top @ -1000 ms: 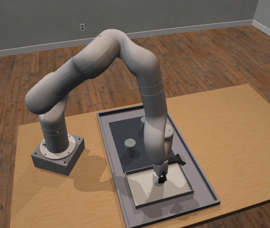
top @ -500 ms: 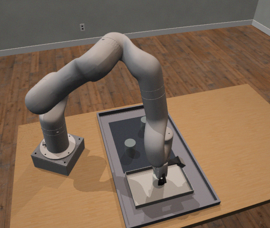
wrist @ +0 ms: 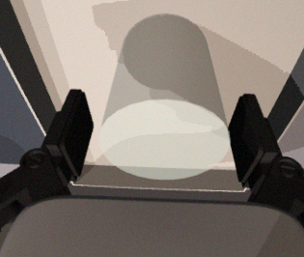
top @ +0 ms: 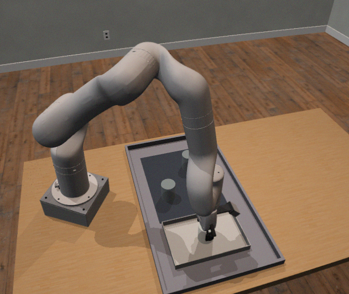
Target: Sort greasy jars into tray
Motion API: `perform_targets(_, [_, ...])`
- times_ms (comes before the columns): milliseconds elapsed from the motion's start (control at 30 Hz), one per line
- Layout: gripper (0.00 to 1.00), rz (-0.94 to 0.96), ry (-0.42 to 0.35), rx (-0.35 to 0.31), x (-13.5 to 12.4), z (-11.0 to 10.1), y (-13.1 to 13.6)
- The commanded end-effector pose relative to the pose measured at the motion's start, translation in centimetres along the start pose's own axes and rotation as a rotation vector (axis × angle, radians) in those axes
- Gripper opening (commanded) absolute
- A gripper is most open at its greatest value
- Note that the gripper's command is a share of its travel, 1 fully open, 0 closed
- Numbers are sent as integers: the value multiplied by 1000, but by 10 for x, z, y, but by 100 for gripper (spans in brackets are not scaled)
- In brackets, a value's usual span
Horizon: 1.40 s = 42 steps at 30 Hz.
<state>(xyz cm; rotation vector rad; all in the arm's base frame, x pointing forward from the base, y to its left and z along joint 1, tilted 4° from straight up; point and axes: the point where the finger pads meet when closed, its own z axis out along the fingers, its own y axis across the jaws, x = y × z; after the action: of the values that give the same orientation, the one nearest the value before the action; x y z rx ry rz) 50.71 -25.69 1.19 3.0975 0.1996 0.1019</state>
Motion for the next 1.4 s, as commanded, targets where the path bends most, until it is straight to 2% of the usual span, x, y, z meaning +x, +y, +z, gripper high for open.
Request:
perform_targets(0, [100, 0, 1, -1, 1, -1, 1])
perform_targets(300, [100, 0, 1, -1, 1, -1, 1])
perform_targets(1233, [100, 0, 1, -1, 1, -102, 0])
perform_targets(1367, [100, 0, 1, -1, 1, -102, 0])
